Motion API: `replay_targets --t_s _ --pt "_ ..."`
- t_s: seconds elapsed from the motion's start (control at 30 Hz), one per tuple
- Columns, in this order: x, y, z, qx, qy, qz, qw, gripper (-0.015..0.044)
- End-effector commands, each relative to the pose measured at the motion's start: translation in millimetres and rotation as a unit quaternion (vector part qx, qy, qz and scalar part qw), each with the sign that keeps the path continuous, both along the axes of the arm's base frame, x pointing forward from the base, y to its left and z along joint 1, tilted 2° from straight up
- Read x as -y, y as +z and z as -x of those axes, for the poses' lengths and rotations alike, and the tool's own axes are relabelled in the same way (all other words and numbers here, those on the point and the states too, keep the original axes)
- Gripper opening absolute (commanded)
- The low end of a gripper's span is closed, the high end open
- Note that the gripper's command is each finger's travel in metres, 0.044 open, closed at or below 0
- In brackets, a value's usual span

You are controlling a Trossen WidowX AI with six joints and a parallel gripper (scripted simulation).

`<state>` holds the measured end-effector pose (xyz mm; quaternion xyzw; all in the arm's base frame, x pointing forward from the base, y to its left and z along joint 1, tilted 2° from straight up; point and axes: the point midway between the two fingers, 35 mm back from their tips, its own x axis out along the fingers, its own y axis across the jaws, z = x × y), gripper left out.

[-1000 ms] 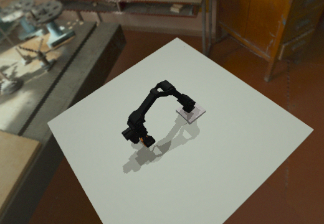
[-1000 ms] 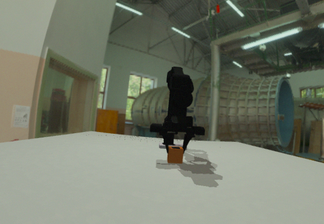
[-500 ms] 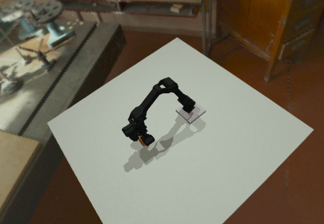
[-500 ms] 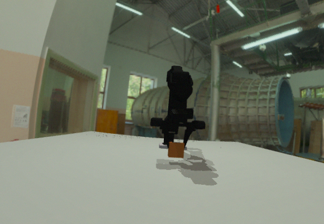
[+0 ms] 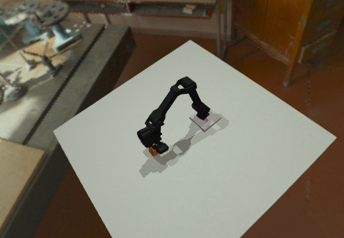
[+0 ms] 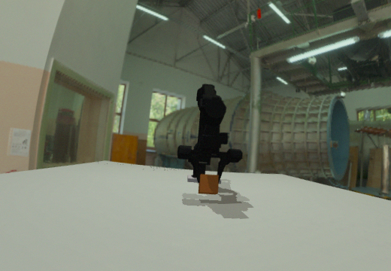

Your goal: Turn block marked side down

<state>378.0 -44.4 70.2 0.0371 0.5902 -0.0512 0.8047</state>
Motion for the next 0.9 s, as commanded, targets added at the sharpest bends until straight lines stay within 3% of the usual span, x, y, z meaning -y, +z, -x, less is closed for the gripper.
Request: replay_targets --t_s 0.0,0.87 --pt "0 2 1 0.027 0.001 0.005 1.000 0.0000" --pt "1 -18 -5 0.193 0.000 0.027 0.981 0.0000"
